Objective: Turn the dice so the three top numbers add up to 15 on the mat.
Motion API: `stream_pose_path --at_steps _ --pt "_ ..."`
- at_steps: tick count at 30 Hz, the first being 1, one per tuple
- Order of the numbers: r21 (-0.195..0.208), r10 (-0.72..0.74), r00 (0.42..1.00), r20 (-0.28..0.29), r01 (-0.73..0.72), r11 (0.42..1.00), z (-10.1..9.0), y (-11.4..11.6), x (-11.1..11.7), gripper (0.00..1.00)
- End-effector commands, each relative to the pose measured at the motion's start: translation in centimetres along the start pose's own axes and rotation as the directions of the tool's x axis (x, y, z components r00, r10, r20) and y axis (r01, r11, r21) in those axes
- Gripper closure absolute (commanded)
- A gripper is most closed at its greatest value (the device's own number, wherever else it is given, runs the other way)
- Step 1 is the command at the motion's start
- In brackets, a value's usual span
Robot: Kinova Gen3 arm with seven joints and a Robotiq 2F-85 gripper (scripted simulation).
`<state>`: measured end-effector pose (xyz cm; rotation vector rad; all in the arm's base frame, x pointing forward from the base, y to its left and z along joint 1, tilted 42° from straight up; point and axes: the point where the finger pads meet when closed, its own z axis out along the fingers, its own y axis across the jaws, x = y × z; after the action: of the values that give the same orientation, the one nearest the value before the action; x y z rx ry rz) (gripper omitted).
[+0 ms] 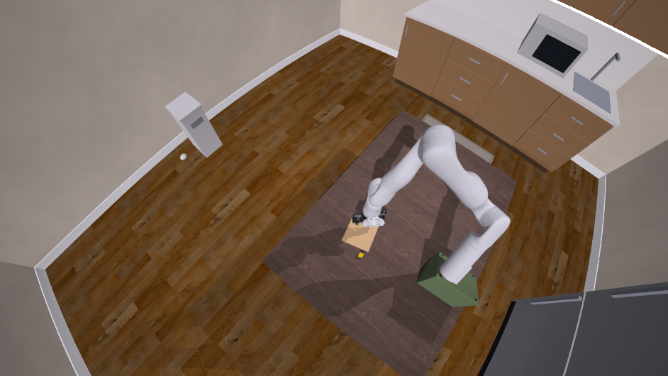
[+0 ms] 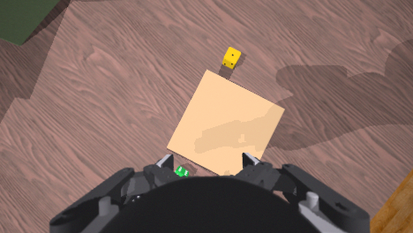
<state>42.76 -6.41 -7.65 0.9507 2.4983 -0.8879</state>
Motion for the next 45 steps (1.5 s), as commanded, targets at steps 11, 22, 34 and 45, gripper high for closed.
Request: stream_pose_path --at_steps 11,22,34,45 --pt "0.004 -0.037 0.999 0.014 0.037 0.999 0.1 3.8 7.8 0.0" --pt "0.004 -0.037 0.999 0.014 0.037 0.999 0.1 4.4 9.0 0.0" --pt "0.004 -0.037 0.999 0.014 0.037 0.999 0.1 4.4 9.0 0.0" --pt "0.004 -0.037 0.999 0.014 0.037 0.999 0.1 4.4 9.0 0.0"
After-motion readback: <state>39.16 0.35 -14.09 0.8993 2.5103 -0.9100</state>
